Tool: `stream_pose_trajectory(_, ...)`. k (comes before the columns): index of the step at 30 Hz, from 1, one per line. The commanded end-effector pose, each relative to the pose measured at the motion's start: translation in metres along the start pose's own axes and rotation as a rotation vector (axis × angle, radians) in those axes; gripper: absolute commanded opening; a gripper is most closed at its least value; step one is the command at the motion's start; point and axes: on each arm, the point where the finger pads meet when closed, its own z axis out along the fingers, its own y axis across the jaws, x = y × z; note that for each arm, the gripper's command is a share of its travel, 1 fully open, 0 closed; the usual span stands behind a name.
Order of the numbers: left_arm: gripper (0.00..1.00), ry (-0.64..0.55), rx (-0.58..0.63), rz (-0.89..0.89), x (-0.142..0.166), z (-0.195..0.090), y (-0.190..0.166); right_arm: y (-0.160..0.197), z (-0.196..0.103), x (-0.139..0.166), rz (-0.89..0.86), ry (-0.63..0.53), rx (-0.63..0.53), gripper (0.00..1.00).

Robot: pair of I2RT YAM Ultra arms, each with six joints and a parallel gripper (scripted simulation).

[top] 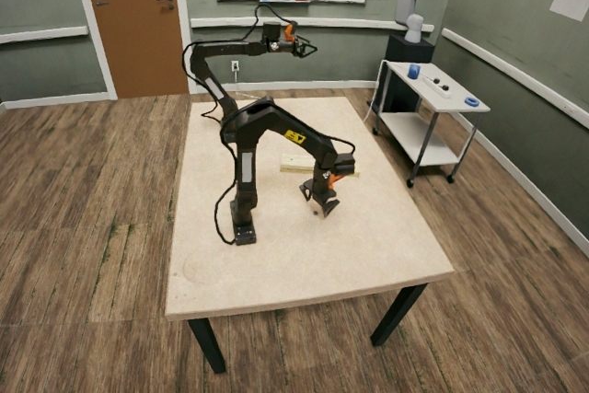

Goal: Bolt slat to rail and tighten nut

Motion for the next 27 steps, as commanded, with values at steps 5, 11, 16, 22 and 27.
stream_pose_trajectory(5, 1.00, -0.038, 0.002, 0.001, -0.012, -0.004, 0.001, -0.001, 0.010, 0.001, -0.003, 0.001, -0.005, 1.00)
stream_pose_trajectory(11, 1.00, -0.038, 0.002, 0.001, -0.012, -0.004, 0.001, -0.001, 0.014, 0.001, -0.003, 0.002, -0.005, 1.00)
stream_pose_trajectory(16, 1.00, -0.038, 0.002, 0.001, -0.012, -0.004, 0.001, -0.001, 0.017, 0.001, -0.003, 0.002, -0.005, 1.00)
stream_pose_trajectory(22, 1.00, -0.038, 0.002, 0.001, -0.012, -0.004, 0.001, -0.001, 0.021, 0.001, -0.003, 0.002, -0.005, 1.00)
stream_pose_trajectory(27, 1.00, -0.038, 0.002, 0.001, -0.012, -0.004, 0.001, -0.001, 0.023, 0.001, -0.003, 0.002, -0.005, 1.00)
